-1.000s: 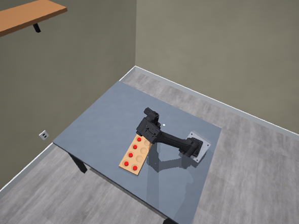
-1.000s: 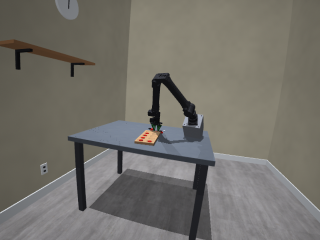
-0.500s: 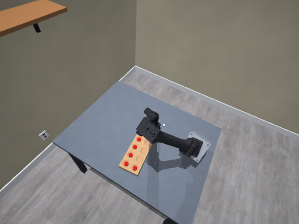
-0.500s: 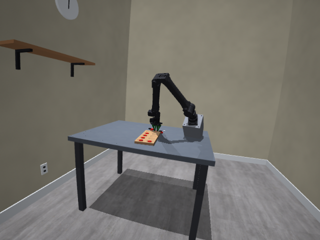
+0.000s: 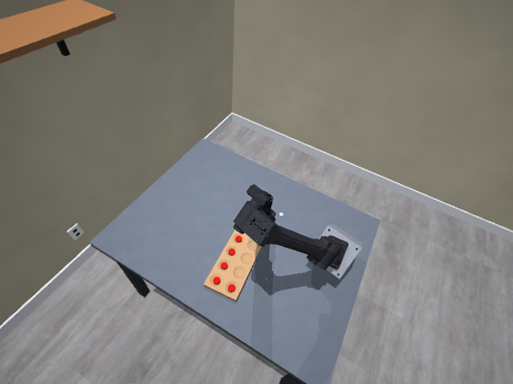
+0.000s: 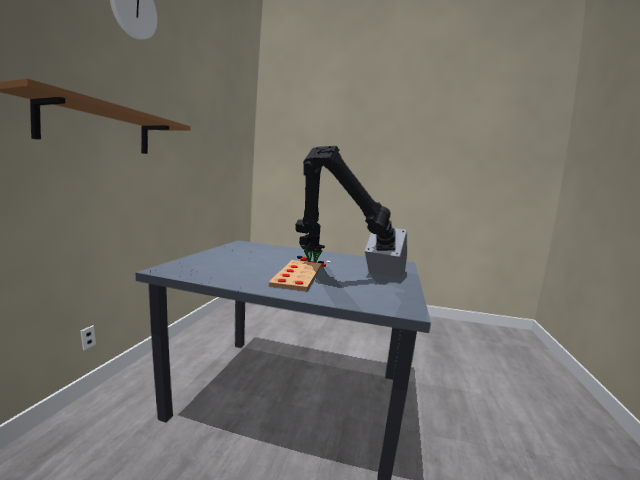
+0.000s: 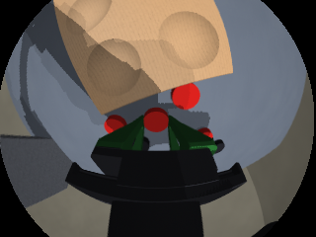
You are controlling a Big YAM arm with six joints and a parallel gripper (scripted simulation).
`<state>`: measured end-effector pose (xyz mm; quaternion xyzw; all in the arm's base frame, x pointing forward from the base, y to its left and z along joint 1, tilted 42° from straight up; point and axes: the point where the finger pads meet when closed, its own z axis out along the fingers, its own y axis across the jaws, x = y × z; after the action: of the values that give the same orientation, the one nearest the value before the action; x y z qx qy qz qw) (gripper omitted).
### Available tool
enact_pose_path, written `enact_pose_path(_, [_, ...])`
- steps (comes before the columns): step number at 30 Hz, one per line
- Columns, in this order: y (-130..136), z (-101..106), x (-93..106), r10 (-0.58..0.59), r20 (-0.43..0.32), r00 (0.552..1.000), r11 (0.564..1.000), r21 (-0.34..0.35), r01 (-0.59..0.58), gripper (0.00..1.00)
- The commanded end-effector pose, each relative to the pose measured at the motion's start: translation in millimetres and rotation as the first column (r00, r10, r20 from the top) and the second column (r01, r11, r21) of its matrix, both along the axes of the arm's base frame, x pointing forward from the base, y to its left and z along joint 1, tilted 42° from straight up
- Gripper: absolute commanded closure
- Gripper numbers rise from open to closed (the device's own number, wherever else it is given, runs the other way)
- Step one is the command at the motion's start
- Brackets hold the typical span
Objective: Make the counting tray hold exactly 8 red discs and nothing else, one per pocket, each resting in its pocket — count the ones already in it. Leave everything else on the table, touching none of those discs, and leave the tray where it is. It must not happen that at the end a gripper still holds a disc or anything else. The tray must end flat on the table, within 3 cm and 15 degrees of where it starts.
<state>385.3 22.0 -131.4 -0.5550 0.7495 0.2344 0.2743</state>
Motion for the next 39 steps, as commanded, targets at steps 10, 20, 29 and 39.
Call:
enact_pose_path(10, [6,-5,-2.2,0.007,-0.005,1.0,1.0,0.006,-0.007,1.0])
enact_pose_path(20, [-38,36,10.2,-0.016,0.04,0.999,1.0,-0.012,0.016,1.0])
enact_pose_path(29, [-81,82,-1.5,-0.011,0.033,0.999,1.0,-0.013,0.011,1.0])
enact_pose_path(39, [-29,145,42.1,0.003,0.036,0.999,1.0,-0.013,-0.003,1.0])
